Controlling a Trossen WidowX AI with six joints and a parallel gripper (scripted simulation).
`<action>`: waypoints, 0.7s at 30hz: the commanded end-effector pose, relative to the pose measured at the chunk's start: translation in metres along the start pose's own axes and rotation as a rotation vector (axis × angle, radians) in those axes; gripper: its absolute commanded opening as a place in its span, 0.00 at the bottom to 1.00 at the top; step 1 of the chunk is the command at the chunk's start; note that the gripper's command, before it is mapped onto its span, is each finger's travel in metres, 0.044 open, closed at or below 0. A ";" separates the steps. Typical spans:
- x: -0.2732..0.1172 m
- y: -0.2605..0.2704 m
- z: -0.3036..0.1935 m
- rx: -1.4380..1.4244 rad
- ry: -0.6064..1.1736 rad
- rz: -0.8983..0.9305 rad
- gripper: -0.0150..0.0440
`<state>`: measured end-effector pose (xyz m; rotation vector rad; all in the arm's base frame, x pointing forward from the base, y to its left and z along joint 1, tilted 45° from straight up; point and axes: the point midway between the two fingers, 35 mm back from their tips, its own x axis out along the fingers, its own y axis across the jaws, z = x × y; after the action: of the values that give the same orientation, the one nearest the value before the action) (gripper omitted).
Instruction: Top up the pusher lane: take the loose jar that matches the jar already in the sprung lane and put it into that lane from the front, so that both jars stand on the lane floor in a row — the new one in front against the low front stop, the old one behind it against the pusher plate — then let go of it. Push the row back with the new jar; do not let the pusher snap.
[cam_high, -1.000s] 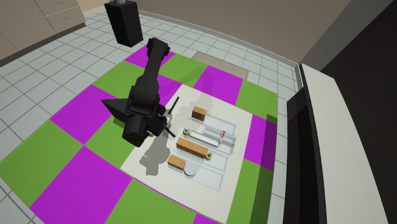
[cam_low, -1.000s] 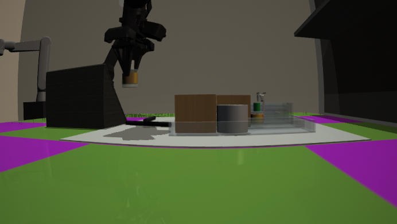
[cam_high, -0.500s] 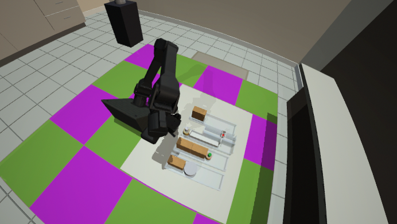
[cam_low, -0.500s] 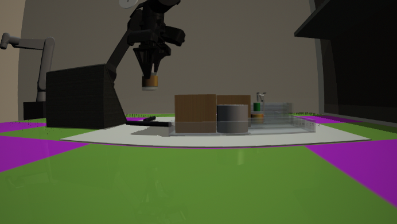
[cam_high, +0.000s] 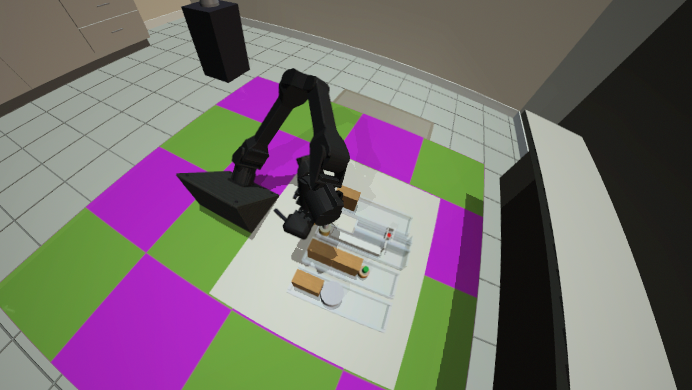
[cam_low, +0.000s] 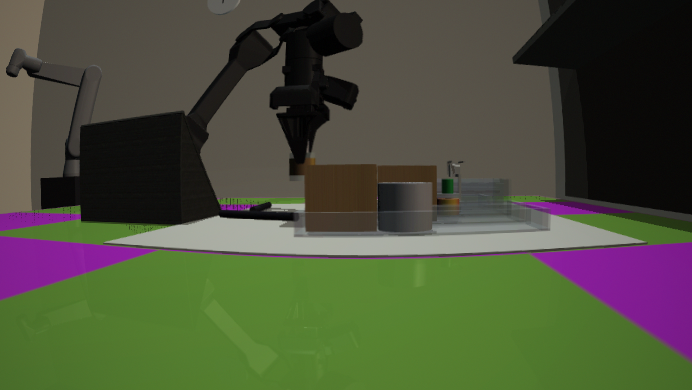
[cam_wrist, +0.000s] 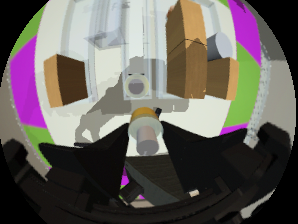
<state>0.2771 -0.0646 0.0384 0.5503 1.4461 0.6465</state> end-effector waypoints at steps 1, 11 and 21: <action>0.004 0.008 0.002 0.004 -0.003 0.007 0.25; 0.027 0.008 0.002 0.004 -0.003 0.008 0.25; 0.028 0.008 0.004 0.004 -0.003 0.007 0.25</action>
<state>0.2809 -0.0406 0.0256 0.5512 1.4411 0.6491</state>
